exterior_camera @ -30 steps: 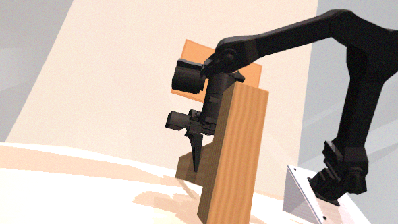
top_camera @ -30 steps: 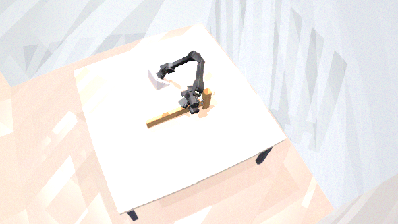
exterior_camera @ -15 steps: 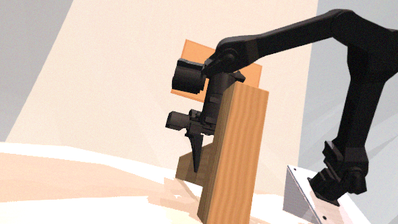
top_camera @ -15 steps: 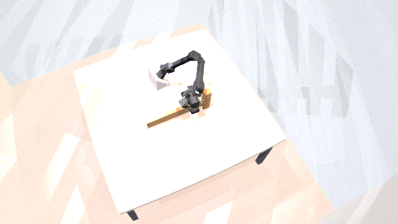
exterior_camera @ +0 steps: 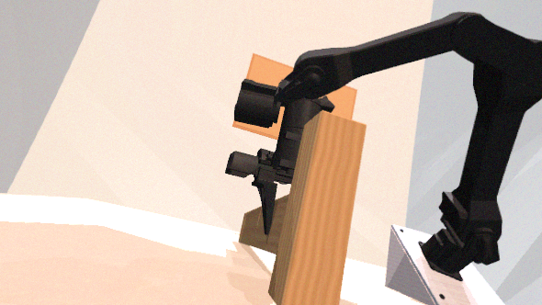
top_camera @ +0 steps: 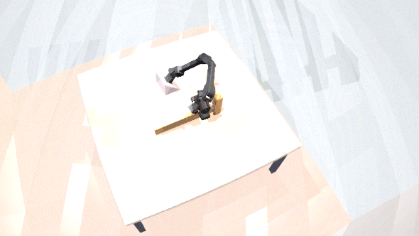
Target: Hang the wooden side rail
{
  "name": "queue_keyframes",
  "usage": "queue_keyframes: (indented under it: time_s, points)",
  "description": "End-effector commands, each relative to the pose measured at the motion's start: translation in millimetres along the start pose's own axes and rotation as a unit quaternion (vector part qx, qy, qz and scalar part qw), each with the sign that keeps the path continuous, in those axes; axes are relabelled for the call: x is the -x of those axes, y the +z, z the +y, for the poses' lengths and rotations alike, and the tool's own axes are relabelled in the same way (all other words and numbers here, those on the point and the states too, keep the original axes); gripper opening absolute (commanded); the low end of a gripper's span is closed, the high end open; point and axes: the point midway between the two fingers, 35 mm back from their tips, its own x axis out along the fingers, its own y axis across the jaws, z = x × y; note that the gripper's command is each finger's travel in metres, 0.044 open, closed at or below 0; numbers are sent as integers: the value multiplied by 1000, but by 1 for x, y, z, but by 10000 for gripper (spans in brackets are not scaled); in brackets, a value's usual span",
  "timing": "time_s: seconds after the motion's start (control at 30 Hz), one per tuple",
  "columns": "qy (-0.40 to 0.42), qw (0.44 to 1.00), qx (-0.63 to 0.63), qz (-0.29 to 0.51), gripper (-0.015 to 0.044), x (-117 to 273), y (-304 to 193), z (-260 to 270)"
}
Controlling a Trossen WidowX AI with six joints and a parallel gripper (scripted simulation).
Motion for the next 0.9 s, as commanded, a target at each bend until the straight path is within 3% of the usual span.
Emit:
queue_keyframes:
  time_s: [0.0, 0.87]
  points:
    - [9, 1000, 0, 1, 0, 7, -3, 2]
    - [9, 1000, 0, 1, 0, 7, -6, 3]
